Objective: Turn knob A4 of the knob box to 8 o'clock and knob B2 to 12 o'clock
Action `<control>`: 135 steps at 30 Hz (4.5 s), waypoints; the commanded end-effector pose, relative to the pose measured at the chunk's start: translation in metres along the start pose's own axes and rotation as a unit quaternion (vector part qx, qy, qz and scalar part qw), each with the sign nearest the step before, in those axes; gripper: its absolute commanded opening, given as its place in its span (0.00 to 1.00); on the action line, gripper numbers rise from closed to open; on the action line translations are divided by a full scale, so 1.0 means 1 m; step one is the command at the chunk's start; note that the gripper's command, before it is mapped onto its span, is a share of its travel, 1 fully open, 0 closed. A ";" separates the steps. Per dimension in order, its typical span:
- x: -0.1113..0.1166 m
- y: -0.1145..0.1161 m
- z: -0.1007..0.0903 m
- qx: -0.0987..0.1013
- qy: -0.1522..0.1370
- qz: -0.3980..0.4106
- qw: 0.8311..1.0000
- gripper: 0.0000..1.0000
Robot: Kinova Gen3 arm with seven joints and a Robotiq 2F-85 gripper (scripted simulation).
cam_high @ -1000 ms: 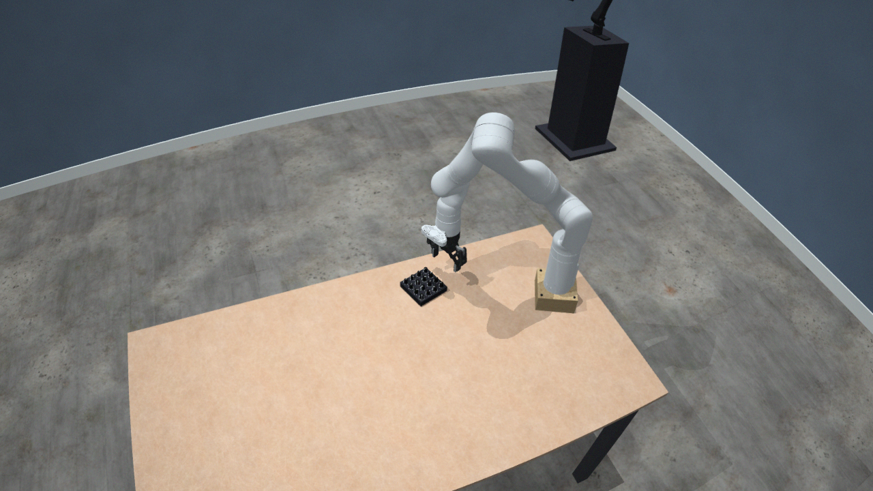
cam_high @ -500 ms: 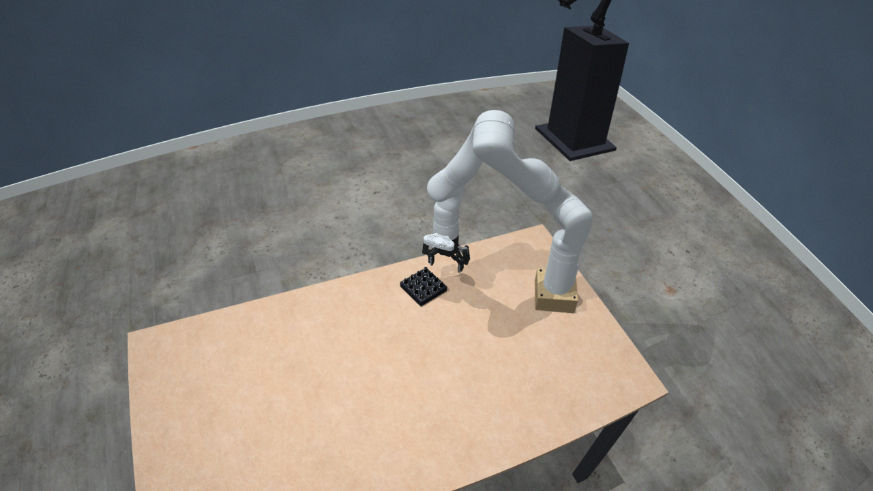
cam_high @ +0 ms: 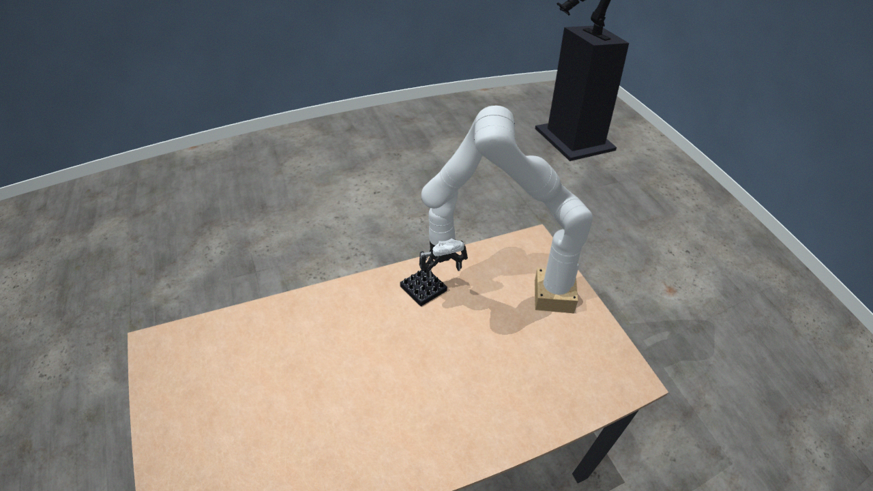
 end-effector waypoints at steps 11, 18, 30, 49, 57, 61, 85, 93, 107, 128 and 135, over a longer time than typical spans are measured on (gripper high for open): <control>0.013 0.020 -0.006 -0.003 0.000 -0.294 0.956 1.00; 0.022 0.034 -0.011 -0.004 -0.008 -0.477 0.879 1.00; 0.032 0.054 -0.019 -0.006 -0.024 -0.669 0.743 1.00; 0.041 0.074 -0.030 -0.004 -0.045 -0.804 0.592 1.00; 0.042 0.075 -0.030 -0.004 -0.047 -0.814 0.579 1.00; 0.042 0.075 -0.030 -0.004 -0.047 -0.814 0.579 1.00; 0.042 0.075 -0.030 -0.004 -0.047 -0.814 0.579 0.19; 0.042 0.075 -0.030 -0.004 -0.047 -0.814 0.579 0.19; 0.042 0.075 -0.028 -0.004 -0.047 -0.814 0.578 0.19; 0.041 0.077 -0.011 -0.004 -0.047 -0.814 0.578 0.19; 0.040 0.078 -0.002 -0.004 -0.047 -0.814 0.578 0.19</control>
Point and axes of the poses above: the point where the finger pads meet when closed, its own z axis out along the fingers, its own y axis across the jaws, x = y × z, the point moved 5 cm from there along -z, back along the fingers, and after that the axes turned 2 degrees about z, right-handed, at the moved point
